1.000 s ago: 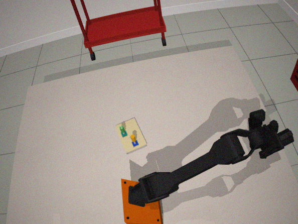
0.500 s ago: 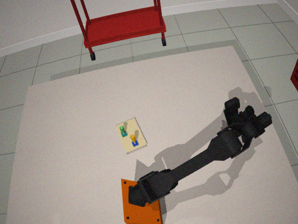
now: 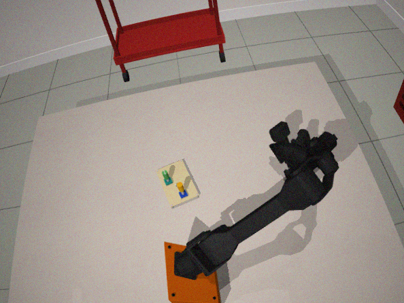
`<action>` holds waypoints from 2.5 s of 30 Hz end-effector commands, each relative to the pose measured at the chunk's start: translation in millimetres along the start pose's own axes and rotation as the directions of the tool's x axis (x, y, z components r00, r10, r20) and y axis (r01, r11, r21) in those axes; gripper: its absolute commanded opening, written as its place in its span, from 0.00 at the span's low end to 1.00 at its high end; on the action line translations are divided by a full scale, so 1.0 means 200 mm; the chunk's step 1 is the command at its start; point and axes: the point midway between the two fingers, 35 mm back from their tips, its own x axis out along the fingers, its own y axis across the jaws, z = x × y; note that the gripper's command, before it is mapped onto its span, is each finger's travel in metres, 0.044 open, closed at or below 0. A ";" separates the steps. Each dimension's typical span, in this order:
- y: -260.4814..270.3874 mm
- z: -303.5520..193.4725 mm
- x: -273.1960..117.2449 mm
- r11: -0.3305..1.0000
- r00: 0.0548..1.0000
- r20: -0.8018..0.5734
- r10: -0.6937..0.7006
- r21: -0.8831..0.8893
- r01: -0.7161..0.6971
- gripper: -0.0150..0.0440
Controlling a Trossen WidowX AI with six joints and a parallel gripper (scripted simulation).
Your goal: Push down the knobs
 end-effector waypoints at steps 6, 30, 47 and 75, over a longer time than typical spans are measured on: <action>0.12 -0.23 0.20 0.994 0.983 -0.163 -0.080 -0.081 0.068 0.25; 0.38 -0.93 0.47 0.847 0.785 -0.455 -0.419 -0.507 0.158 0.25; 0.48 -1.32 0.43 0.542 0.607 -0.393 -0.691 -0.837 0.076 0.25; 0.52 -1.60 0.34 -0.047 0.499 -0.019 -0.866 -0.992 -0.118 0.25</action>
